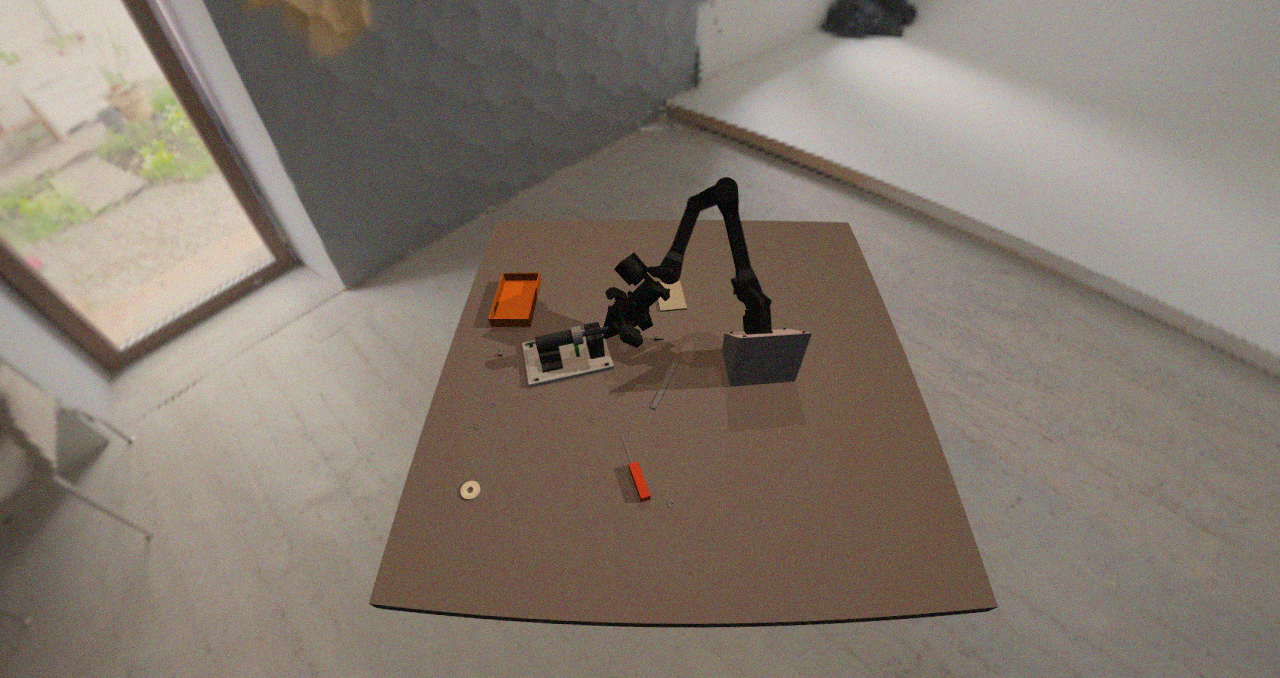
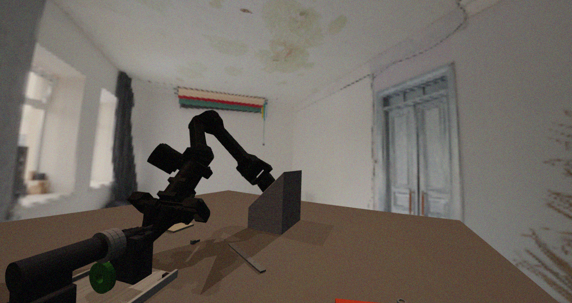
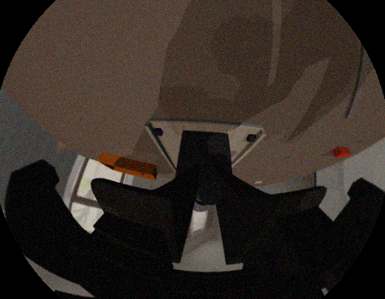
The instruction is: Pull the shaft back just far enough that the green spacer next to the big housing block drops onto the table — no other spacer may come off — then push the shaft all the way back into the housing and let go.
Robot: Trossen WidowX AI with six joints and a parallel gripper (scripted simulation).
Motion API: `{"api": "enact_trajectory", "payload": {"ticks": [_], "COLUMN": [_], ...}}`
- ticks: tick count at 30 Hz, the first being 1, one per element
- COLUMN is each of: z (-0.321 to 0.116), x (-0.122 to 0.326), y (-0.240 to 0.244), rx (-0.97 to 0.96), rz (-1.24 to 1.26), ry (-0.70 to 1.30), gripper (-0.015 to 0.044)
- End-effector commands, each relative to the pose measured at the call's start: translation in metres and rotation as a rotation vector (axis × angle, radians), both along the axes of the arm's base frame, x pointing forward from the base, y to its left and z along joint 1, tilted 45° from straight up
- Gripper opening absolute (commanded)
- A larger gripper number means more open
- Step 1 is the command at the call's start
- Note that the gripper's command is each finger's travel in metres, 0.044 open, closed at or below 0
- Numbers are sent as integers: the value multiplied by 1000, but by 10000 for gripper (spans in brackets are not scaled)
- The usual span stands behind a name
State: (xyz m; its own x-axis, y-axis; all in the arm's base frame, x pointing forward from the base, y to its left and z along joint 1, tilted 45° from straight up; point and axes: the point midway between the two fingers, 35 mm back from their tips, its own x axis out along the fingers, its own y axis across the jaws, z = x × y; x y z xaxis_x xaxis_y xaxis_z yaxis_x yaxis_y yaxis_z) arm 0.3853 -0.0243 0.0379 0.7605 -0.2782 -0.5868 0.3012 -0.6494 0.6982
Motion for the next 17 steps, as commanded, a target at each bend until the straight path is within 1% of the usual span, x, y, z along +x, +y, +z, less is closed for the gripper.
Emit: {"api": "enact_trajectory", "payload": {"ticks": [1, 5, 17], "z": [0, 0, 0], "x": [4, 4, 0], "y": [2, 2, 0], "rx": [5, 5, -1], "rz": [3, 3, -1], "ry": [-4, -4, 1], "gripper": [0, 0, 315]}}
